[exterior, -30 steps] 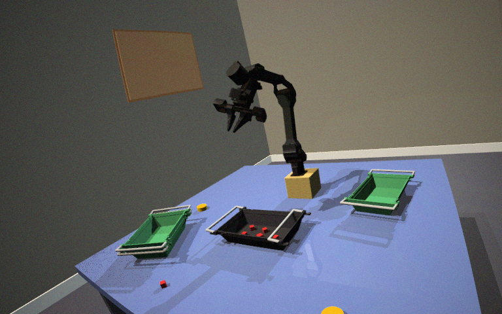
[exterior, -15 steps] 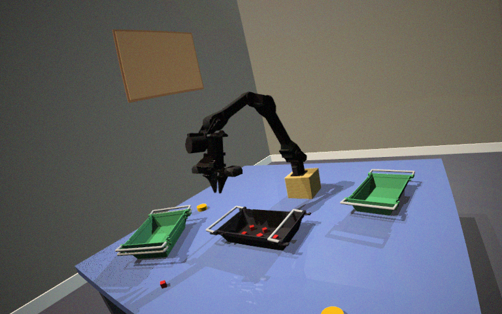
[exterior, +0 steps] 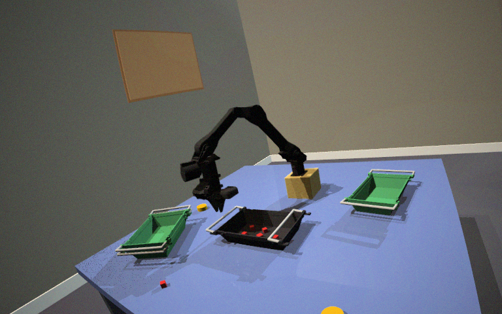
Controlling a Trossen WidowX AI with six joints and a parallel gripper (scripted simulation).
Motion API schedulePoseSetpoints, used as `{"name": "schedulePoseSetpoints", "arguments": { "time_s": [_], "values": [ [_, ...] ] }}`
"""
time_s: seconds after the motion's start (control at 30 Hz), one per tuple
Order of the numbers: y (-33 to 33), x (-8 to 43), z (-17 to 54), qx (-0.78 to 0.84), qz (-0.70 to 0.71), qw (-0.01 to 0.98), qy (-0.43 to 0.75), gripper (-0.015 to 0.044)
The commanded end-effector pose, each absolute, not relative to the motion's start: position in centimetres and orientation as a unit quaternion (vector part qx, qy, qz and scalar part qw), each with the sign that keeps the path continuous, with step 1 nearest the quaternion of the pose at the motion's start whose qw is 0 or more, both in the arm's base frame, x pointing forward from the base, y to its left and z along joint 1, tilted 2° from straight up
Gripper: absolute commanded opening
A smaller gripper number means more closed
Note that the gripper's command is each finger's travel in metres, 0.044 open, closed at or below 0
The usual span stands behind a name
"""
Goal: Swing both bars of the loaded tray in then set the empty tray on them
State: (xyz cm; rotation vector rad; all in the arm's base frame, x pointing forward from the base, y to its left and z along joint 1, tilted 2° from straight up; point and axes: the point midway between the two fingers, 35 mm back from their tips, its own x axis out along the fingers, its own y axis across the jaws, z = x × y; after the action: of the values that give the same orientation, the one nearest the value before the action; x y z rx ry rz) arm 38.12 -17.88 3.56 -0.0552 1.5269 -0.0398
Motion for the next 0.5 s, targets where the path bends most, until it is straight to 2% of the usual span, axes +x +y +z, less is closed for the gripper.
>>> {"name": "schedulePoseSetpoints", "arguments": {
  "time_s": [0.0, 0.17, 0.47],
  "values": [
    [-17.9, 37.8, 0.5, -0.02, -0.014, 0.715, 0.699, 0.0087],
    [-17.9, 37.7, -1.7, -0.02, -0.014, 0.715, 0.699, 0.0087],
    [-17.1, 37.7, -0.2, -0.02, -0.014, 0.715, 0.699, 0.0087]
  ]
}}
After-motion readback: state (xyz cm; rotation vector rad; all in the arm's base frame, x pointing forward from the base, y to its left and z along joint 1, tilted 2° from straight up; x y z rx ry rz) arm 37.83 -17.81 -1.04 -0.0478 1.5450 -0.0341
